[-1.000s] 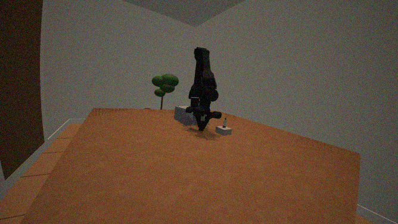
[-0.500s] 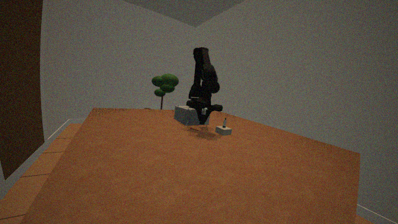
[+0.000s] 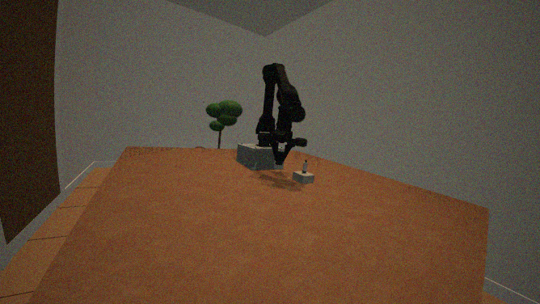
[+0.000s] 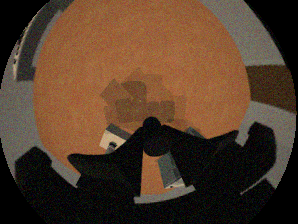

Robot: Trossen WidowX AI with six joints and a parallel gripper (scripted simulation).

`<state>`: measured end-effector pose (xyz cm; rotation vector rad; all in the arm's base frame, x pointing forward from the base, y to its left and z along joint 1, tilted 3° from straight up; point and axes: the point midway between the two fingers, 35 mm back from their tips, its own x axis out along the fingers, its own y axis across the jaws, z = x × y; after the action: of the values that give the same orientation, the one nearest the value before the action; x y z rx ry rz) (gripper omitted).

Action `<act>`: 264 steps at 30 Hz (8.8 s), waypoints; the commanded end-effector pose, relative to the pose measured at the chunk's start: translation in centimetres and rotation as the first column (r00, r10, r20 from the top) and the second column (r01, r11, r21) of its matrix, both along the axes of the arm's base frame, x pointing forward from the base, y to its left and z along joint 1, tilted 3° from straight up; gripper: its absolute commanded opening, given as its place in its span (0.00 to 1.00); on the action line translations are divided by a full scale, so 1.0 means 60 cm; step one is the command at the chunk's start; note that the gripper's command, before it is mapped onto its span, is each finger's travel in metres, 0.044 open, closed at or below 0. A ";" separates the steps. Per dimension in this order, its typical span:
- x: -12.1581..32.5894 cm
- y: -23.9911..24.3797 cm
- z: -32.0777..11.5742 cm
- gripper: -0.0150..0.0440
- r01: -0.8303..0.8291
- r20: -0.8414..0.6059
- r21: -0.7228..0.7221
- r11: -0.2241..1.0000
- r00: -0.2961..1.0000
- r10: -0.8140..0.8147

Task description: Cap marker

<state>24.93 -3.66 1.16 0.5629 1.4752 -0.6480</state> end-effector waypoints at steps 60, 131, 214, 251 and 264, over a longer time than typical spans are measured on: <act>0.034 0.198 0.022 0.25 0.043 0.003 0.013 0.999 0.999 -0.043; 0.031 0.182 -0.102 0.25 0.043 0.002 0.012 0.999 0.999 -0.043; 0.030 0.181 -0.102 0.25 0.043 0.002 0.012 0.999 0.999 -0.043; 0.030 0.181 -0.103 0.25 0.043 0.002 0.012 0.999 0.999 -0.043; 0.030 0.181 -0.103 0.25 0.043 0.002 0.012 0.999 0.999 -0.043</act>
<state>26.82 7.36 -4.26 0.6122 1.4643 -0.6696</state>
